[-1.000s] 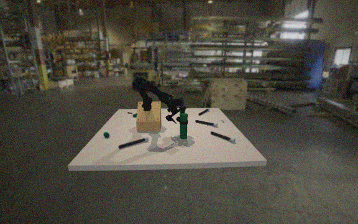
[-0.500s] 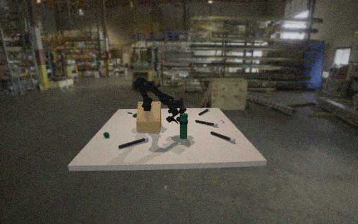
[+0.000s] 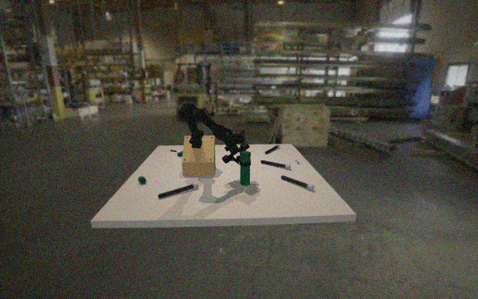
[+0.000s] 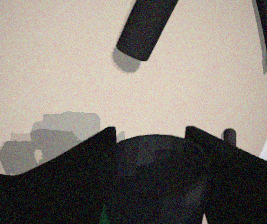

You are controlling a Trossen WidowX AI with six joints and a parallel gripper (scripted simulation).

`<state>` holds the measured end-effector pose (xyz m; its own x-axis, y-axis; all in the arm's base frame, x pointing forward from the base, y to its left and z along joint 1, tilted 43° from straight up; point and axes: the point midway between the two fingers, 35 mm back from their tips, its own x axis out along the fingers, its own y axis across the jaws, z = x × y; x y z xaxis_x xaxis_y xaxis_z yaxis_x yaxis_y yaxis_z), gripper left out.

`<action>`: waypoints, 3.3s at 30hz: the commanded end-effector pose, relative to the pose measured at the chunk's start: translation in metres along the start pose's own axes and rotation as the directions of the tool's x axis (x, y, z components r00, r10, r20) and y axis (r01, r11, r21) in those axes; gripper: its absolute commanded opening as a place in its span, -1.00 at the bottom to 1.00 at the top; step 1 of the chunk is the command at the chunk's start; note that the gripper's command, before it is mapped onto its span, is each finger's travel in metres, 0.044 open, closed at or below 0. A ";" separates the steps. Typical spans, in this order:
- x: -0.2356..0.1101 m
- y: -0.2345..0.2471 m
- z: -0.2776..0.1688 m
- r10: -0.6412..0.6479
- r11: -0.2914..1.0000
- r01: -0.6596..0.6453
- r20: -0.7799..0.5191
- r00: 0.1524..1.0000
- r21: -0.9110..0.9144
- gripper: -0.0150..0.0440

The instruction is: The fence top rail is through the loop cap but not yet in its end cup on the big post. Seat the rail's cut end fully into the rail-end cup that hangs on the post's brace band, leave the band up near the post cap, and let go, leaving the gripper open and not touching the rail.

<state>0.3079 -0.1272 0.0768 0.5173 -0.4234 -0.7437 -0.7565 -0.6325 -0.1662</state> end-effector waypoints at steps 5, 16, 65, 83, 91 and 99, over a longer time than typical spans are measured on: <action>0.002 -0.006 0.000 -0.008 0.999 0.009 -0.025 1.000 0.043 -0.49; 0.006 -0.012 -0.001 -0.005 0.994 0.012 -0.062 0.998 0.107 -0.49; 0.017 -0.033 -0.007 0.024 0.942 0.042 -0.191 0.981 0.332 -0.49; 0.017 -0.032 -0.006 0.021 0.948 0.039 -0.182 0.983 0.317 -0.49; 0.017 -0.031 -0.006 0.023 0.945 0.037 -0.182 0.983 0.324 -0.49; 0.017 -0.031 -0.006 0.023 0.945 0.037 -0.182 0.983 0.324 -0.31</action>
<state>0.3425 -0.1189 0.0729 0.5633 -0.5487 -0.6178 -0.8256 -0.4040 -0.3940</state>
